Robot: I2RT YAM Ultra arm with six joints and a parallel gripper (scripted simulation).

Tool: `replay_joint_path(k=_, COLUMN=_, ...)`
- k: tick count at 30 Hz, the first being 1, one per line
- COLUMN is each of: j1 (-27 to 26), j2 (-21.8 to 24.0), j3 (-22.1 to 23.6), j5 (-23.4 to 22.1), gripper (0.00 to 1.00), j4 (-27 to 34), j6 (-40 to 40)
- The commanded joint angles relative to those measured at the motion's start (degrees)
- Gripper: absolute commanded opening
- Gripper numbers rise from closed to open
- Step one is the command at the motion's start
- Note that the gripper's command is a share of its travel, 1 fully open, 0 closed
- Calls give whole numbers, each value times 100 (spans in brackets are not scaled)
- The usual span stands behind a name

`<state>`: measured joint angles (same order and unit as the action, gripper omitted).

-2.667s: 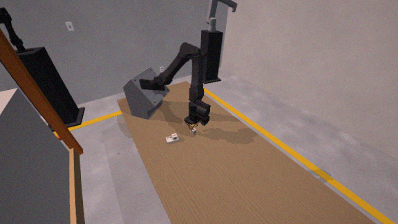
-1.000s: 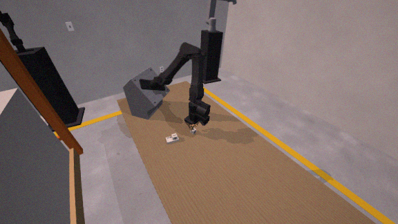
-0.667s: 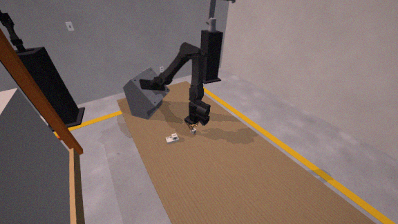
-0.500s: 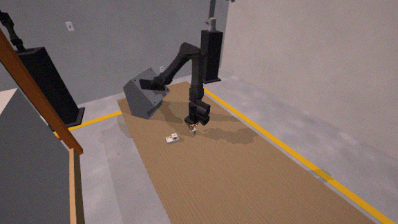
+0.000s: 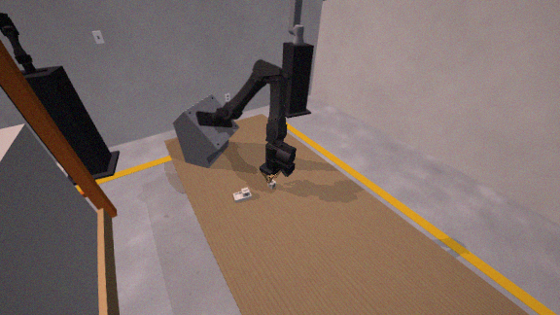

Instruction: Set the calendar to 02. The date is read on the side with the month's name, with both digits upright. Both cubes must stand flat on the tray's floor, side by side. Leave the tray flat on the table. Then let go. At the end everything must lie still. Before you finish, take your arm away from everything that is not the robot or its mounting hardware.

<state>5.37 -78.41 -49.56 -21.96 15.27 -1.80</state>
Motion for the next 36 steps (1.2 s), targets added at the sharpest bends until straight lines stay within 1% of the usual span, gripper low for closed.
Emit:
replay_joint_path(k=1, j1=0, j2=15, j3=-37, j5=7, gripper=45, j4=-20, j6=-8)
replay_joint_path(k=8, j1=40, j2=-83, j3=-36, j5=36, gripper=45, j4=-130, j6=-38)
replay_joint_path(k=22, j1=194, j2=-493, j3=-57, j5=148, gripper=45, j4=-558, j6=-152)
replay_joint_path(k=36, j1=205, j2=-525, j3=-61, j5=156, gripper=45, j4=-591, j6=-160)
